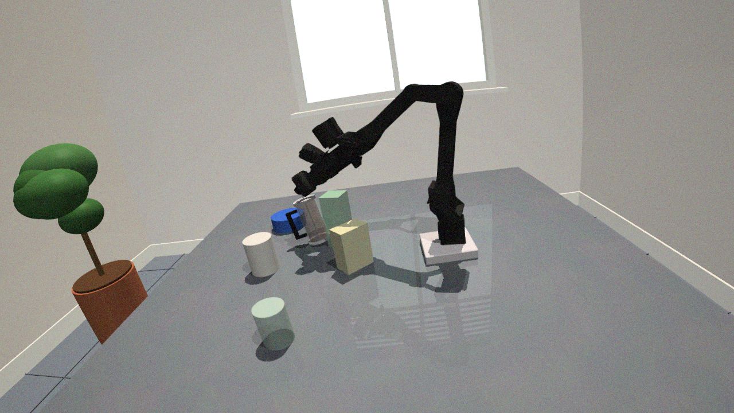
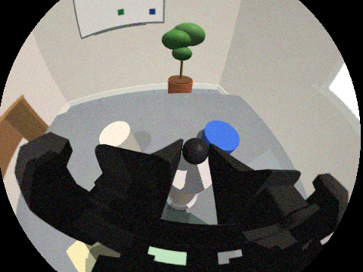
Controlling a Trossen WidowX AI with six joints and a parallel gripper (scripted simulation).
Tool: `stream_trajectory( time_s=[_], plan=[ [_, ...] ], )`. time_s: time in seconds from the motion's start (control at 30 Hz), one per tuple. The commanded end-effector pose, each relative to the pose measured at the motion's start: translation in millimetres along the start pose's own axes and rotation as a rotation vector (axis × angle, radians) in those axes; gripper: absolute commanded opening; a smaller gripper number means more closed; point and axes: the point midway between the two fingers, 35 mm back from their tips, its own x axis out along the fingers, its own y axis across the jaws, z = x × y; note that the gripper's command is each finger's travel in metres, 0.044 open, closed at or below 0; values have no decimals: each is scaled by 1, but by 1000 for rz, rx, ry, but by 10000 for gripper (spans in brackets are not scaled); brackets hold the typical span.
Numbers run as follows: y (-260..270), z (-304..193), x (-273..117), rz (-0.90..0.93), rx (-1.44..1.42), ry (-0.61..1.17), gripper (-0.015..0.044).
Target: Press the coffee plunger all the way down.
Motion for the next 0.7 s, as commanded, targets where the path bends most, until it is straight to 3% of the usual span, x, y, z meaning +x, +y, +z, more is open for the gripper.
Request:
stream_trajectory(
  time_s=[0.0, 0.47, 0.67],
  plan=[
    [0, -5, 3, -2, 7, 19, 116],
    [0, 0, 0, 0, 0, 1, 116],
    [0, 0, 0, 0, 0, 1, 274]
  ],
)
